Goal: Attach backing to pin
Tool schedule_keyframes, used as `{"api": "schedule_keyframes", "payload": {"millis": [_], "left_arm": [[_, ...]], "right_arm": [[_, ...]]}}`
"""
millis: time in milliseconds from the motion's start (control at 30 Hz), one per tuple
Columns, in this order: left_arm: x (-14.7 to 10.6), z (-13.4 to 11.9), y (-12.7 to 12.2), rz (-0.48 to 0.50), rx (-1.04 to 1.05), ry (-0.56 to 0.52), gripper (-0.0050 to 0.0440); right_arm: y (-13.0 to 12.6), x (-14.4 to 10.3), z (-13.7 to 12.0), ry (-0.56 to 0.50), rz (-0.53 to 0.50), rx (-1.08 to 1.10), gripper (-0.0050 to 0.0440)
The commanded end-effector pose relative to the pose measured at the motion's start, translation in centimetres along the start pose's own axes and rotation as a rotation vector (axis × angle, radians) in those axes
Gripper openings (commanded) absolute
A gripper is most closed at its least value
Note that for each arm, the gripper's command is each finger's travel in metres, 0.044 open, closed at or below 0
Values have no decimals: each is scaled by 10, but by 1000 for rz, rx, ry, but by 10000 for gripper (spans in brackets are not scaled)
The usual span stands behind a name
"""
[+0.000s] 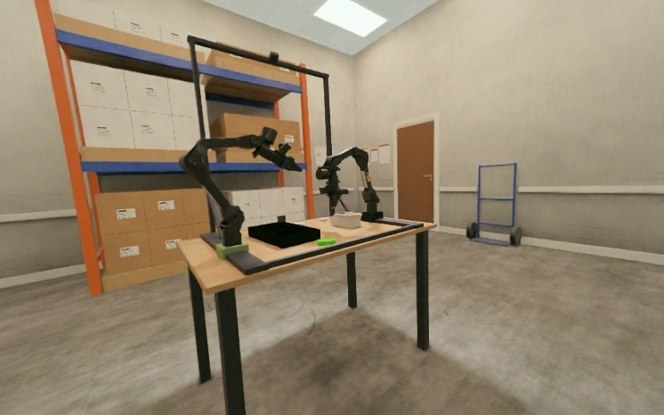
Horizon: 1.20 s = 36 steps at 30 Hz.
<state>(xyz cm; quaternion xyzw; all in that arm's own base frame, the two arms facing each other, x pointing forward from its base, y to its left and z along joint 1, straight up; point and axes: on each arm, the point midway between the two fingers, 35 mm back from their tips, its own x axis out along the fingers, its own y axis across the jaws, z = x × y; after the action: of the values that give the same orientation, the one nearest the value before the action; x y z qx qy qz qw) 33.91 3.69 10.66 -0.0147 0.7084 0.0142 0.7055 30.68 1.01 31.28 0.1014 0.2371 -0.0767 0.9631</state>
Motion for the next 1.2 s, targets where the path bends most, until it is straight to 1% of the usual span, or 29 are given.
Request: {"api": "schedule_keyframes", "payload": {"millis": [0, 300, 367, 400, 533, 633, 667, 767, 800, 867, 933, 1000, 1167], "left_arm": [[-9, -29, -15, 4, 2, -38, -50], [2, -84, -34, 2, 2, -35, -50], [2, -84, -34, 2, 2, -35, -50], [4, -90, -35, 2, 2, -35, -50], [11, -110, -40, 1, 2, -33, -50], [16, -119, -42, 2, 2, -24, -50], [17, -120, -42, 2, 2, -24, -50], [17, -121, -42, 2, 2, -24, -50], [18, -121, -42, 2, 2, -24, -50], [22, -122, -42, 3, 2, -14, -50], [22, -122, -42, 3, 2, -14, -50], [23, -122, -42, 2, 3, -14, -50], [24, -122, -42, 2, 3, -14, -50]], "right_arm": [[1, -12, 4, 70, -42, 25, 440], [-8, -30, -12, 221, -135, 25, 440], [-8, -30, -12, 221, -135, 25, 440], [-13, -35, -22, 279, -162, 9, 440], [-20, -45, -36, 361, -205, -13, 440], [-20, -45, -38, 375, -203, -22, 440], [-20, -40, -41, 383, -199, -25, 440], [-12, -25, -35, 363, -156, -45, 440], [-8, -15, -36, 362, -137, -58, 440], [4, 7, -28, 329, -75, -89, 440], [4, 7, -28, 329, -75, -89, 440], [14, 31, -25, 312, -14, -134, 440], [28, 71, -27, 297, 91, -231, 440]]}}
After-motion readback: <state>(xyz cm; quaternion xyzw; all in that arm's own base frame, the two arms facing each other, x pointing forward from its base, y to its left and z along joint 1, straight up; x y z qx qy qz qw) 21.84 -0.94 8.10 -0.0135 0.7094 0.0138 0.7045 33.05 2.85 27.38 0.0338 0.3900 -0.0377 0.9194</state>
